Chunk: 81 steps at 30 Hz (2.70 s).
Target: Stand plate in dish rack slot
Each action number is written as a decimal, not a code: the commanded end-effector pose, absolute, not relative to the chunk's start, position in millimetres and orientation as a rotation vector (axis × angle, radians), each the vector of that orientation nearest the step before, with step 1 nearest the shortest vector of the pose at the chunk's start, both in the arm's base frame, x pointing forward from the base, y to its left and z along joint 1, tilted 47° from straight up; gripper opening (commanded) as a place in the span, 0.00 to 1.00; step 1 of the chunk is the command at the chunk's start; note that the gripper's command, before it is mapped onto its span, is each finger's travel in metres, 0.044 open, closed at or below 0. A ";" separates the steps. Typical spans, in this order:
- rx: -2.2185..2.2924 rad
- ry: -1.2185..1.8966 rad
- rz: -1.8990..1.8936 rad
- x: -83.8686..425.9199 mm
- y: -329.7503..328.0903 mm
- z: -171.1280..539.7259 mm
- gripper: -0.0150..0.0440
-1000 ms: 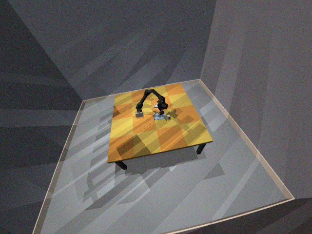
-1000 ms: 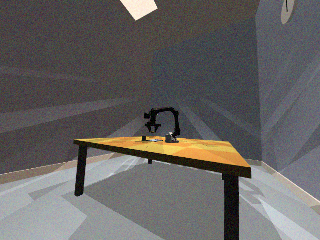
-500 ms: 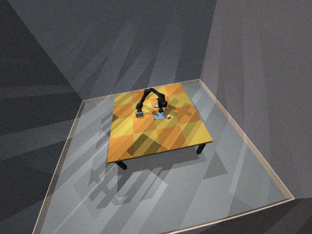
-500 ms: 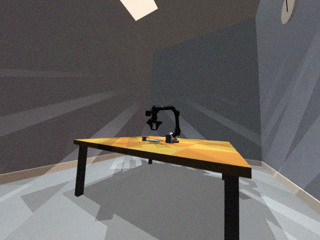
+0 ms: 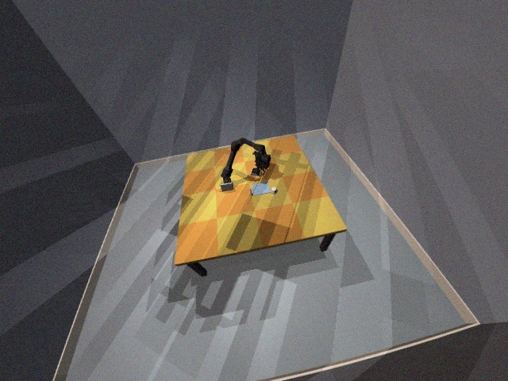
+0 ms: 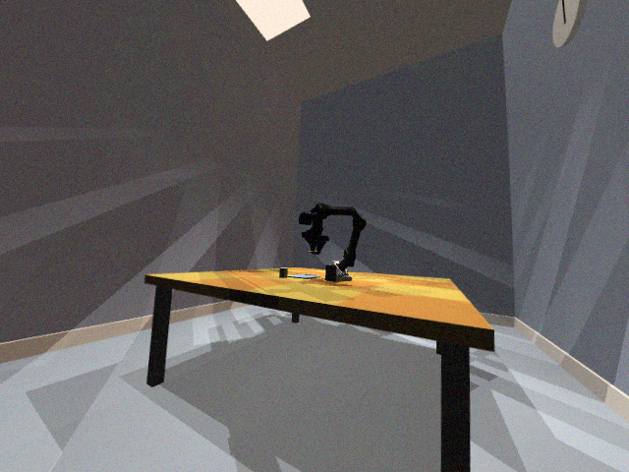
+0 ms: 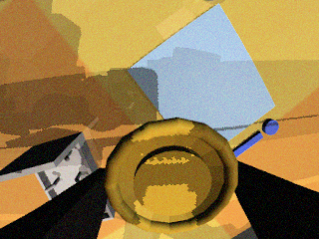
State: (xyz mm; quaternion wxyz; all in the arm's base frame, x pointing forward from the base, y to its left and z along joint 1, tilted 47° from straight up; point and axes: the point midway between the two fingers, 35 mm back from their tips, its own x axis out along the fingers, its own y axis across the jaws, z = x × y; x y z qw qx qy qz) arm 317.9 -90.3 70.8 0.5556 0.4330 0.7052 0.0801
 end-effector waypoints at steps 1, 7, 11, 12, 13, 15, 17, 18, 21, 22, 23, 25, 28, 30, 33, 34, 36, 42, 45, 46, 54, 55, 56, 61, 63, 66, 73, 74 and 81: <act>1.134 1.688 0.055 312.4 -73.9 93.7 0.25; 1.282 1.717 -0.126 302.5 -52.4 117.0 0.25; 1.379 1.729 -0.249 294.3 -38.1 131.3 0.25; 1.404 1.731 -0.280 292.1 -34.5 134.7 0.25; 1.428 1.733 -0.311 289.7 -31.0 138.0 0.25; 1.476 1.735 -0.374 284.9 -24.0 144.4 0.25; 1.524 1.736 -0.437 279.7 -17.1 150.6 0.25; 1.548 1.736 -0.468 277.1 -13.6 153.6 0.25; 1.620 1.733 -0.564 268.6 -3.5 162.0 0.25; 1.643 1.731 -0.596 265.7 -0.2 164.7 0.25; 1.667 1.729 -0.629 262.7 3.1 167.3 0.25; 1.714 1.724 -0.694 256.5 9.6 172.3 0.25; 1.783 1.714 -0.792 246.8 19.0 179.3 0.25; 1.829 1.705 -0.858 240.1 25.1 183.5 0.25; 1.896 1.689 -0.959 229.6 34.0 189.4 0.25; 1.918 1.683 -0.993 226.0 36.9 191.1 0.25; 1.958 1.671 -1.054 219.5 41.9 194.2 0.25; 1.972 1.666 -1.076 217.1 43.7 195.2 0.25; 1.966 1.665 -1.076 216.9 43.8 194.6 0.25; 1.949 1.661 -1.075 216.1 44.3 192.8 0.25; 1.698 1.584 -1.051 207.2 48.8 166.7 0.25; 1.667 1.572 -1.045 206.5 49.1 163.7 0.25; 1.638 1.560 -1.038 205.8 49.3 160.7 0.25; 1.497 1.494 -1.002 203.7 49.7 147.2 0.25; 1.444 1.465 -0.986 203.5 49.7 142.4 0.25; 1.370 1.420 -0.961 203.6 49.5 135.7 0.25; 1.215 1.303 -0.898 206.1 49.3 123.1 0.25; 1.195 1.286 -0.888 206.7 49.3 121.6 0.25; 1.068 1.158 -0.816 211.7 50.1 114.0 0.25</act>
